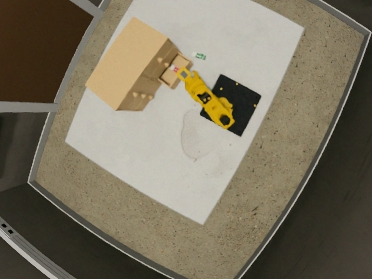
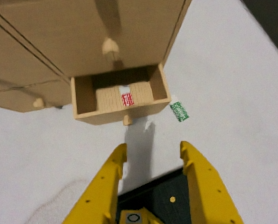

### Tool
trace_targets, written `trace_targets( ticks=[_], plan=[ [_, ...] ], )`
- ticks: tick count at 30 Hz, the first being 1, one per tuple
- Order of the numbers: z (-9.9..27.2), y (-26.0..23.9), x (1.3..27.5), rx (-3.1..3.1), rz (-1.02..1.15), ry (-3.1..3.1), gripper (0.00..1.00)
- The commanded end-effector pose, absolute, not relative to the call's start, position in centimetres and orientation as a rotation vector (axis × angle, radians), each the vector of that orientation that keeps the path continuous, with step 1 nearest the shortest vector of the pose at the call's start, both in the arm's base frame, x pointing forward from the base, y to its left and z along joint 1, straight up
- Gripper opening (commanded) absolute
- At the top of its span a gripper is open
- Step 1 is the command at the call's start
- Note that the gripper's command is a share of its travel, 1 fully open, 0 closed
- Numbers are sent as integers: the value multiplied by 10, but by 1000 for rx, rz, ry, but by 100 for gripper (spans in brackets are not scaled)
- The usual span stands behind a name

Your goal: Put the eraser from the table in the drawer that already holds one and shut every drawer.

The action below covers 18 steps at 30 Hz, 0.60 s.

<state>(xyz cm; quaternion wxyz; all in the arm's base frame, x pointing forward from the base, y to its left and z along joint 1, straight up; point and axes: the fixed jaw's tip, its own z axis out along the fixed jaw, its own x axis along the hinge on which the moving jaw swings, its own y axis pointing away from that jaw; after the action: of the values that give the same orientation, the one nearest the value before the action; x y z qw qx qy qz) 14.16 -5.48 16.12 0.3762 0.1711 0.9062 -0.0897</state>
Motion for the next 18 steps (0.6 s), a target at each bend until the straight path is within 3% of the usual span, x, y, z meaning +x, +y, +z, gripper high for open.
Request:
trace_targets(
  ticks=[1,5,18],
  plan=[
    [201,-50,133,419,-250,2167,24],
    [232,-43,118,394,-276,2016,24],
    [239,-42,114,389,-282,1981,27]
  ],
)
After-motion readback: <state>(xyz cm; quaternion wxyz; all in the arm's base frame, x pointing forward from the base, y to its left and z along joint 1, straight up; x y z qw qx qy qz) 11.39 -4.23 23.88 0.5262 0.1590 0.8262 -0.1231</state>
